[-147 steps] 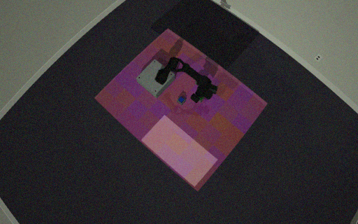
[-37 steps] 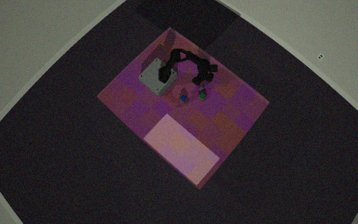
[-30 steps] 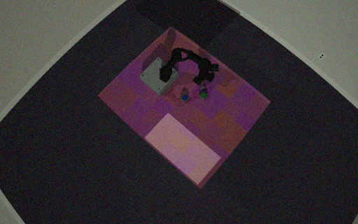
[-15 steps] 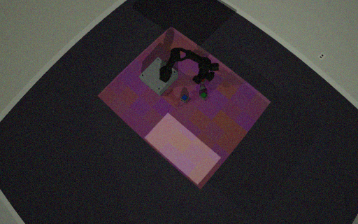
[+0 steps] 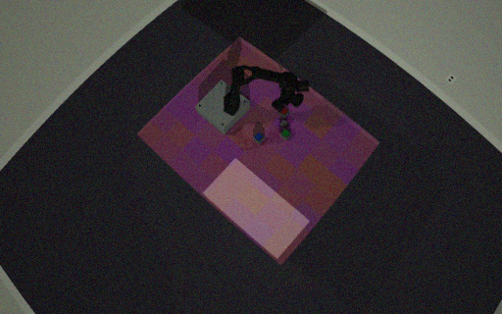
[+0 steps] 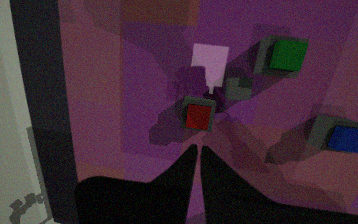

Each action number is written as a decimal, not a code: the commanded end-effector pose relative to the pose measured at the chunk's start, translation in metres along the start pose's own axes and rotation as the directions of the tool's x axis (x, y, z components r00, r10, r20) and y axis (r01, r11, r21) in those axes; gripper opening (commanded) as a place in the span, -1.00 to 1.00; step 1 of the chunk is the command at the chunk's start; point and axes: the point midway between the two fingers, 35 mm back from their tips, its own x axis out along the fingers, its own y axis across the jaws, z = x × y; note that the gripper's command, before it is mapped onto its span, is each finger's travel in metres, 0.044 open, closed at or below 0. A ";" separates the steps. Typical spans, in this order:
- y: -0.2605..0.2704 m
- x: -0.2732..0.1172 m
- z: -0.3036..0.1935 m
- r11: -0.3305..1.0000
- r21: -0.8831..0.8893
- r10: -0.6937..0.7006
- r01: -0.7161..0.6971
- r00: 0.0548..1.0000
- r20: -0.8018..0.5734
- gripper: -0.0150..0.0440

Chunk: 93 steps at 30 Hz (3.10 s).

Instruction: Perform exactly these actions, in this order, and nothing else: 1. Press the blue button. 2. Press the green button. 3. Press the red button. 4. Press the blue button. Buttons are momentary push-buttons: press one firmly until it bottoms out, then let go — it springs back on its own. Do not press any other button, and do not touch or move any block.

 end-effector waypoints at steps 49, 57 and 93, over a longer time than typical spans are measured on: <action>-0.219 0.091 -0.006 1.000 0.004 -0.029 0.030 0.999 -0.012 -0.42; -0.220 0.095 -0.007 1.000 0.004 -0.030 0.030 0.999 -0.012 -0.42; -0.010 0.003 0.029 1.000 0.004 -0.012 0.012 1.000 -0.010 0.86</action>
